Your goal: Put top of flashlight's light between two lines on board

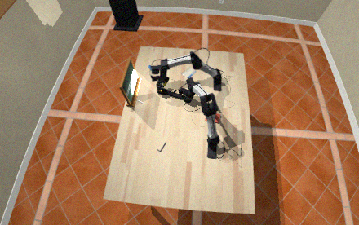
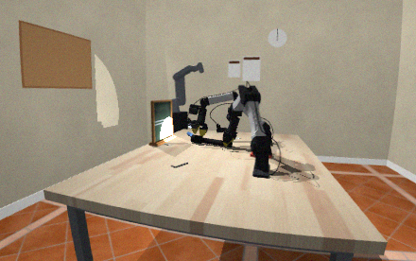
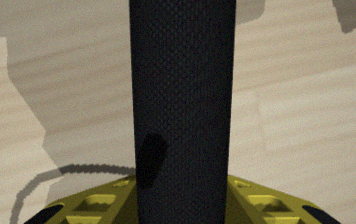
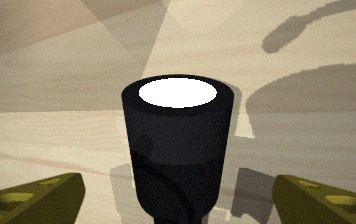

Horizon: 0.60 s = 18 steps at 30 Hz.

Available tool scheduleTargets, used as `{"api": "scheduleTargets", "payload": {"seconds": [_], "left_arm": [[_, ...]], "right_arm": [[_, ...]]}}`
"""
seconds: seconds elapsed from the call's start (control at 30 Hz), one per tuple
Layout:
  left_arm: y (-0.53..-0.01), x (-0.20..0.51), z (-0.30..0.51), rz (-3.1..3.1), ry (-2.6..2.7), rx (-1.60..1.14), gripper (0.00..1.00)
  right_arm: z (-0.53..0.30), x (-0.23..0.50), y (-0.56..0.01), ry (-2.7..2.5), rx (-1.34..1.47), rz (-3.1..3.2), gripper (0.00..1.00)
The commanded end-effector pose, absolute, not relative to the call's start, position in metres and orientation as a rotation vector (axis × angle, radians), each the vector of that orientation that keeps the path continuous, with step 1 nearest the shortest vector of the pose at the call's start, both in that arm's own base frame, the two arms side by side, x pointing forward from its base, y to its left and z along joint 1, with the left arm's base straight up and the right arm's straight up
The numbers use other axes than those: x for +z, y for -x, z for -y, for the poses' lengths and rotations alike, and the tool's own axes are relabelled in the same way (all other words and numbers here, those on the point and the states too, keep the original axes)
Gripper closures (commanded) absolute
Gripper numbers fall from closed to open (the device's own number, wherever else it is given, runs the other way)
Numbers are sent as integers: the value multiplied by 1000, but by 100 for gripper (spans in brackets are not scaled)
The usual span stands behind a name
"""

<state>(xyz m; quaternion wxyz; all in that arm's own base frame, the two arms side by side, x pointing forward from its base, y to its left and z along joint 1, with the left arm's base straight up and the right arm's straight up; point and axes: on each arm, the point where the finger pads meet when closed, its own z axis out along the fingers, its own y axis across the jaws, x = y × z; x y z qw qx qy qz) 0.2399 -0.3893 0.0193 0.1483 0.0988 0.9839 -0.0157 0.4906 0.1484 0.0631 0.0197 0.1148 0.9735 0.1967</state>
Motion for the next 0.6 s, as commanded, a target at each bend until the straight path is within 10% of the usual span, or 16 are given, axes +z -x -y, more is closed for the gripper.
{"api": "scheduleTargets", "payload": {"seconds": [0.0, 0.57], "left_arm": [[-239, 36, 395, -2793, -315, -91, 70], [-239, 36, 395, -2793, -315, -91, 70]], "right_arm": [[-153, 43, -491, -362, 590, -3041, 0], [-161, 24, -494, -362, 589, -3038, 0]]}}
